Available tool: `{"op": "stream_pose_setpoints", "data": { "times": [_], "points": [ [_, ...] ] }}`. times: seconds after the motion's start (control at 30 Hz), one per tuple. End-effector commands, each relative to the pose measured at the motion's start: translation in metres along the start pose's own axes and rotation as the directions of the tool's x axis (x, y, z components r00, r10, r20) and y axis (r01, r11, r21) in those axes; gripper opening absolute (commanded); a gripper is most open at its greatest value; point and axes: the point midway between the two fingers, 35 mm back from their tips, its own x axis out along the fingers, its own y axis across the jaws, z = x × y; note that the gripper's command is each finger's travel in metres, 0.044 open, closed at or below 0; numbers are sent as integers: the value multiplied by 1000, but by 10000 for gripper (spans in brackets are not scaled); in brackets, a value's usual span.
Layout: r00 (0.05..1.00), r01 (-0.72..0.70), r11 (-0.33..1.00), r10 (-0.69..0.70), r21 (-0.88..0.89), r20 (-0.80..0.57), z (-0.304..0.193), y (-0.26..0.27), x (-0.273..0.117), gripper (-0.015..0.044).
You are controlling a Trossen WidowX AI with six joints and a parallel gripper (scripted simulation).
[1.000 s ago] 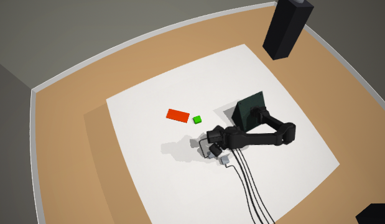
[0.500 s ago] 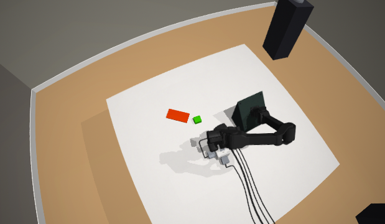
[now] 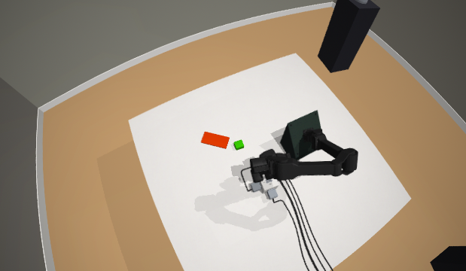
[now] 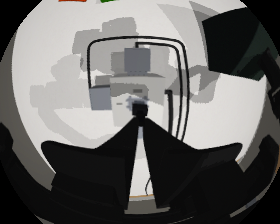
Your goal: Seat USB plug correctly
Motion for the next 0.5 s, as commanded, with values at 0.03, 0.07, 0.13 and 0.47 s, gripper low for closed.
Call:
{"op": "stream_pose_setpoints", "data": {
  "times": [0.03, 0.07, 0.13, 0.47],
  "points": [
    [1000, 0, 1000, 0, -2, -1, 0, 0, 0, 0],
    [1000, 0, 1000, 0, -3, -1, 0, 0, 0, 0],
    [1000, 0, 1000, 0, -5, -2, 0, 0, 1, 0],
    [1000, 0, 1000, 0, -12, -5, -1, 0, 2, 0]
  ]
}}
